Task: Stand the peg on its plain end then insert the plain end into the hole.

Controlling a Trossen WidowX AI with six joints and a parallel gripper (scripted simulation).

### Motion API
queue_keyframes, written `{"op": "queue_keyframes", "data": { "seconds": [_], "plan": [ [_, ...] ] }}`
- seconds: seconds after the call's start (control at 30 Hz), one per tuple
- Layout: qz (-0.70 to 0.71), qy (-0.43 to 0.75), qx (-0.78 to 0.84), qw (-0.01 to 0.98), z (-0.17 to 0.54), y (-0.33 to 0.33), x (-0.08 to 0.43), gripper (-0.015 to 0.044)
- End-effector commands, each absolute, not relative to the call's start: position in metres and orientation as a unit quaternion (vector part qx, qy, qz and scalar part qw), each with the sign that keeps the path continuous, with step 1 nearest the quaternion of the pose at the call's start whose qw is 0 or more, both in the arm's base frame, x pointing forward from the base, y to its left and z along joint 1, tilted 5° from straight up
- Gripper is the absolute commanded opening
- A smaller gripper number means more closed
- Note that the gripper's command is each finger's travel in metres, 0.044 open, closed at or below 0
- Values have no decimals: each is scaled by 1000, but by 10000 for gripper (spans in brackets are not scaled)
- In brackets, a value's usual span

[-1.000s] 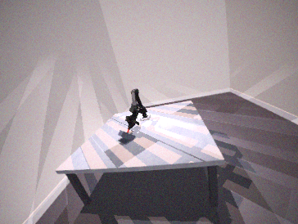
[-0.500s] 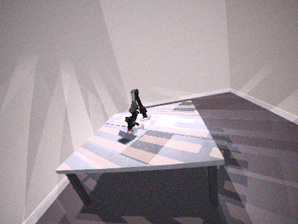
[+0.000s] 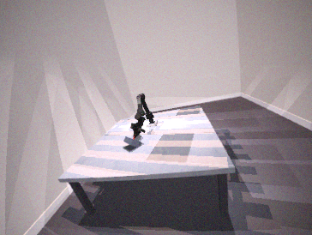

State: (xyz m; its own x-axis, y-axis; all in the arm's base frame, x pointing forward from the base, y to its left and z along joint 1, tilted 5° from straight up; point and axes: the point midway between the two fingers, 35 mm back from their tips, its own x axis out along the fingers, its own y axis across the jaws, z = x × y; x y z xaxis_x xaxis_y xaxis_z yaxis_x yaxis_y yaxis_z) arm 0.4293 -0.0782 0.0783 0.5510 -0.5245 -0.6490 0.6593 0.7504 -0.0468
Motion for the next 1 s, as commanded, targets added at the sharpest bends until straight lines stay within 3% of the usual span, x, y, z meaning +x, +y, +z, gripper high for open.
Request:
{"op": "queue_keyframes", "data": {
  "seconds": [0.0,0.27,0.8,0.97],
  "plan": [
    [-336,333,101,875,76,-78,430,0],
    [-338,332,102,875,78,-78,429,0],
    [-338,332,102,875,80,-77,428,420],
    [-338,333,102,874,86,-72,424,440]
  ]
}}
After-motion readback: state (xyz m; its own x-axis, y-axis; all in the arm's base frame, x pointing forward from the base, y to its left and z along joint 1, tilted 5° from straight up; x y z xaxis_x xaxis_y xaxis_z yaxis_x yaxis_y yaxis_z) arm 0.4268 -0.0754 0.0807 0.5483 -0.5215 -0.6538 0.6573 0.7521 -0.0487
